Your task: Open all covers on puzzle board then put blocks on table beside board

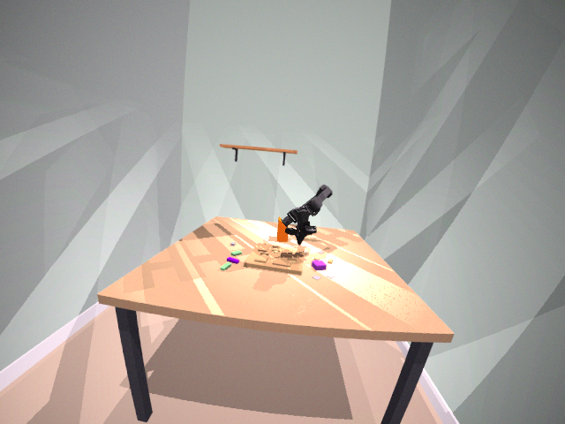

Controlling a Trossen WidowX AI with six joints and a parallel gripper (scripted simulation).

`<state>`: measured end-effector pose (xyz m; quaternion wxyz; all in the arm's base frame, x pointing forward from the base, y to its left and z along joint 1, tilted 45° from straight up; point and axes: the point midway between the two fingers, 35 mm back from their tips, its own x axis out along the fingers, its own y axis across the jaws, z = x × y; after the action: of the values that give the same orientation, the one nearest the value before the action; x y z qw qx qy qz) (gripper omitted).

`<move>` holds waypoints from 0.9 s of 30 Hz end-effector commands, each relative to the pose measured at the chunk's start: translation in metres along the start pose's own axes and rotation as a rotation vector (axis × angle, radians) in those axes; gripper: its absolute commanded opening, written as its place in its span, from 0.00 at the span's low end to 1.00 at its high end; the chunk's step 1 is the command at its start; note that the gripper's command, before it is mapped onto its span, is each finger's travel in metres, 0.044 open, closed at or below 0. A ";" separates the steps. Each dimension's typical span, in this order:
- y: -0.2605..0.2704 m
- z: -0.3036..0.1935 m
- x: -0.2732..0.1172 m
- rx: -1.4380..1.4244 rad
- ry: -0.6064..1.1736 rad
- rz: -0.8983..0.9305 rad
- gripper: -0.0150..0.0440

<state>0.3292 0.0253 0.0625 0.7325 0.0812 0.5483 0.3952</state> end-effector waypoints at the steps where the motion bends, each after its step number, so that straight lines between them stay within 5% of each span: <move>1: -0.019 -0.018 0.002 0.036 0.009 -0.001 0.25; 27: -0.083 -0.109 0.011 0.209 0.000 0.030 0.25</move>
<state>0.2777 -0.0595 -0.0289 0.7162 0.1652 0.5837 0.3450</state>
